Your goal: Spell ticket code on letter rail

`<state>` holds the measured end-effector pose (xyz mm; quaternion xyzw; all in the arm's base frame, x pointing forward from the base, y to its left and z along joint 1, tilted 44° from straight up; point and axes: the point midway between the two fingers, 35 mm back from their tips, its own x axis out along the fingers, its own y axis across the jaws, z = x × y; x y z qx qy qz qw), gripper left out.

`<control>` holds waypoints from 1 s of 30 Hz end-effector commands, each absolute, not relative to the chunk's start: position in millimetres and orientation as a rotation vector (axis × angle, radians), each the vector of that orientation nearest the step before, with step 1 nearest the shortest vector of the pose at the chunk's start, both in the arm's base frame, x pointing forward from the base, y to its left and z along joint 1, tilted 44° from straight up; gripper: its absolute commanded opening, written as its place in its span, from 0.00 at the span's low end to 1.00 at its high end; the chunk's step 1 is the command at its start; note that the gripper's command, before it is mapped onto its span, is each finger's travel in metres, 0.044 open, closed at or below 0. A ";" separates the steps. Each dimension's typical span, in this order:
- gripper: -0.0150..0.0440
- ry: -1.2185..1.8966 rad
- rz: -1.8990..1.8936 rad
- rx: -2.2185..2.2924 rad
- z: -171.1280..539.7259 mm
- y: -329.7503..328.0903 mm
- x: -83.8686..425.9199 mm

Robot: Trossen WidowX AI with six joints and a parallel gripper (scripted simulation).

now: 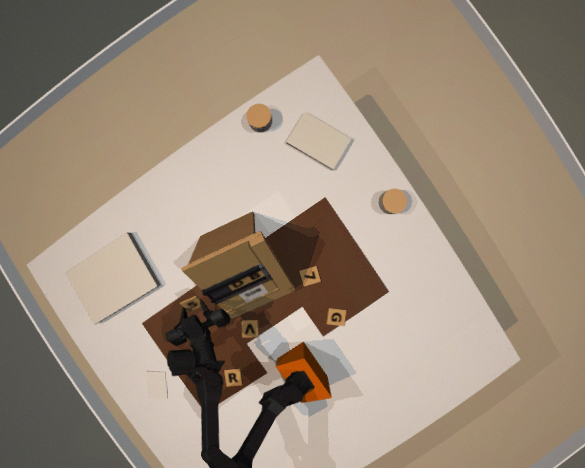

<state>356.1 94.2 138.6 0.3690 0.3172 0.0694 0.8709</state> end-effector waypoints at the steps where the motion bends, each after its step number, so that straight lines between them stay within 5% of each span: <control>1: 0.25 0.662 0.148 0.767 136.7 92.6 356.0; 30: 0.25 0.663 0.148 0.767 126.8 81.8 354.5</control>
